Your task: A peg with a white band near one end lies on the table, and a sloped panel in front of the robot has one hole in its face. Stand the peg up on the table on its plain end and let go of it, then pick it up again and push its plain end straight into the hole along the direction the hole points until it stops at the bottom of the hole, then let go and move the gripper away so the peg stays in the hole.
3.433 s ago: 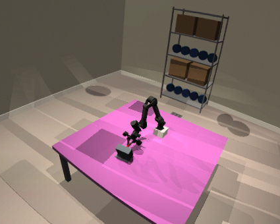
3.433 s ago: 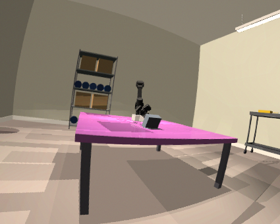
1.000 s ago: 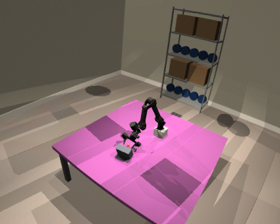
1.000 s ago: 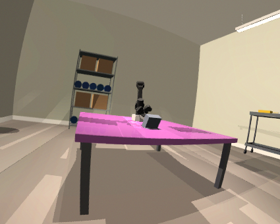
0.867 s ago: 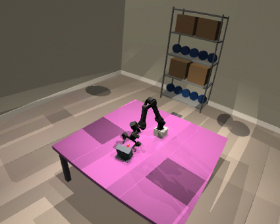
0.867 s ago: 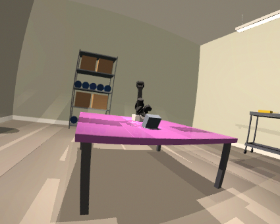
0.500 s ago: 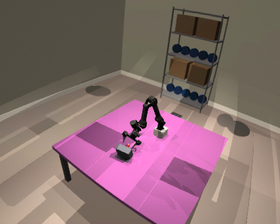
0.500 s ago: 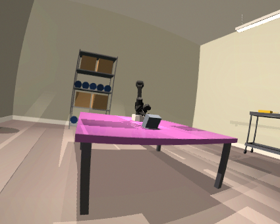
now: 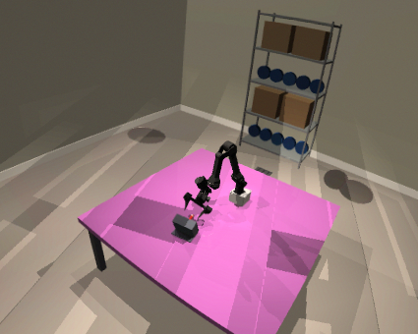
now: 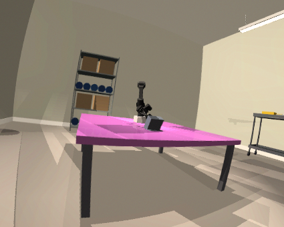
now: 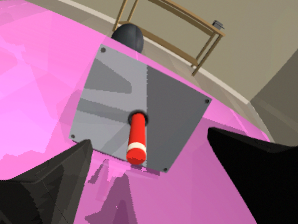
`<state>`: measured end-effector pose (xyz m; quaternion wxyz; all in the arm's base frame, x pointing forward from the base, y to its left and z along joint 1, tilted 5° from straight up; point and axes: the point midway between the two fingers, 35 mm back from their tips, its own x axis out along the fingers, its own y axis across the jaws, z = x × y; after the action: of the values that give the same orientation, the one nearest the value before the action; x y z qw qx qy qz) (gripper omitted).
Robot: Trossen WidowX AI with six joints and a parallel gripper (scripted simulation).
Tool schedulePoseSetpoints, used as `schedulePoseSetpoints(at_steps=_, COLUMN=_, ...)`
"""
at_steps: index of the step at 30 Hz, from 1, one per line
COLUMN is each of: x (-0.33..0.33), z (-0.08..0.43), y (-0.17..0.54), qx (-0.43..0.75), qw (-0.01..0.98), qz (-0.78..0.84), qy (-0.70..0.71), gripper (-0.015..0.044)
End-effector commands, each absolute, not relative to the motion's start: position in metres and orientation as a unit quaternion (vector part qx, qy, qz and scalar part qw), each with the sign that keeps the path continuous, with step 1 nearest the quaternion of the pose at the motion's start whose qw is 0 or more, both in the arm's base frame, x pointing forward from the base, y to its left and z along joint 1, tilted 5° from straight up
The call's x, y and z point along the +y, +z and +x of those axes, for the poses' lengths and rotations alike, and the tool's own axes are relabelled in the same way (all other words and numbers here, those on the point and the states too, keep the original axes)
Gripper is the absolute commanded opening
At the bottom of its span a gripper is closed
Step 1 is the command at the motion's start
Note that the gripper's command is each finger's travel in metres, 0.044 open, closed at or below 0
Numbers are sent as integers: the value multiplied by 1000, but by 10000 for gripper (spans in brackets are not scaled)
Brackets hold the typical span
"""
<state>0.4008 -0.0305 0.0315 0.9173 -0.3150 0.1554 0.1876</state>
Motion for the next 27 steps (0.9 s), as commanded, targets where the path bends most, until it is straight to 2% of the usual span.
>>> schedulePoseSetpoints(at_steps=1, x=-31, z=394, y=33, qx=157, qw=916, qz=-316, qy=190, gripper=440)
schedulePoseSetpoints(at_steps=27, x=-41, z=371, y=47, qx=157, qw=917, qz=-316, qy=189, gripper=440)
